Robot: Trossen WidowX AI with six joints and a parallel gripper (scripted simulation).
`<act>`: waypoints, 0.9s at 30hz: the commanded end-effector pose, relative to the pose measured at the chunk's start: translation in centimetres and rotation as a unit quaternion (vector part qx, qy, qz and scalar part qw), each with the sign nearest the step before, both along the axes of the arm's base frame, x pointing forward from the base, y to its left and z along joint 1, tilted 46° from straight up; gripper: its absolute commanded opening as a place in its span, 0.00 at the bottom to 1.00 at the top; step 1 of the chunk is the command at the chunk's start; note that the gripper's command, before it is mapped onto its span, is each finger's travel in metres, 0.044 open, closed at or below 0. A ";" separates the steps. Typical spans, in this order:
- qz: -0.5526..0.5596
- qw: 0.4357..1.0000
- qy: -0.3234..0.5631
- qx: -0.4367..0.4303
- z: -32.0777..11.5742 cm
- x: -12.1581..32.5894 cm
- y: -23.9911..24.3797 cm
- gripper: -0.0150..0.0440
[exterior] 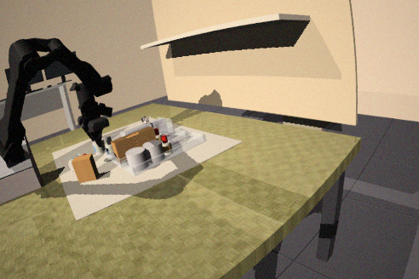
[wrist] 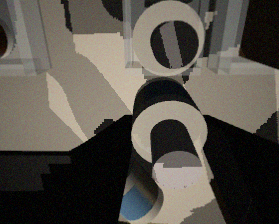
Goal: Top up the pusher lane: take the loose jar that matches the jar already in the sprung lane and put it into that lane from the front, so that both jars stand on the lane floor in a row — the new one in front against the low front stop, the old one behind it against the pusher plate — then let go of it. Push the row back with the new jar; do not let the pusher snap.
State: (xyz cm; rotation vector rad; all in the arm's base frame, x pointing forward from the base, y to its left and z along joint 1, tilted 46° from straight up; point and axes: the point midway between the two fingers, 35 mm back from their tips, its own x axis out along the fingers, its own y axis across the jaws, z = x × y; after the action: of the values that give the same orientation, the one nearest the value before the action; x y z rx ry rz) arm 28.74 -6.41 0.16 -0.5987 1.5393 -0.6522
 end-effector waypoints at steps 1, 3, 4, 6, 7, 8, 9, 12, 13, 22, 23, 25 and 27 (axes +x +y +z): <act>0.003 1.000 0.002 -0.002 -0.1 0.2 -0.1 0.25; 0.003 1.000 0.002 -0.002 -0.1 0.3 -0.1 0.25; 0.003 1.000 0.002 -0.002 -0.1 0.3 -0.1 0.25; 0.003 1.000 0.002 -0.002 -0.1 0.4 -0.1 0.25; 0.003 1.000 0.002 -0.002 -0.1 0.4 -0.1 0.25; 0.003 1.000 0.002 -0.002 -0.1 0.5 -0.1 0.25; 0.003 1.000 0.002 -0.002 -0.1 0.5 -0.1 0.25; 0.003 1.000 0.002 -0.002 -0.1 0.6 -0.1 0.25; 0.003 1.000 0.002 -0.002 -0.1 0.7 -0.1 0.25; 0.003 1.000 0.001 -0.002 -0.1 1.0 -0.1 0.25; 0.003 1.000 0.001 -0.002 -0.1 1.1 -0.1 0.25; 0.003 1.000 0.001 -0.002 -0.1 1.2 -0.2 0.25; 0.003 1.000 0.001 -0.002 -0.1 1.2 -0.2 0.25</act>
State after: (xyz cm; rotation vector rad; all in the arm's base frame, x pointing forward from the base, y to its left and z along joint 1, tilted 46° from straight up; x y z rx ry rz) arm 29.38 -6.56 -0.03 -0.6043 1.5515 -0.6506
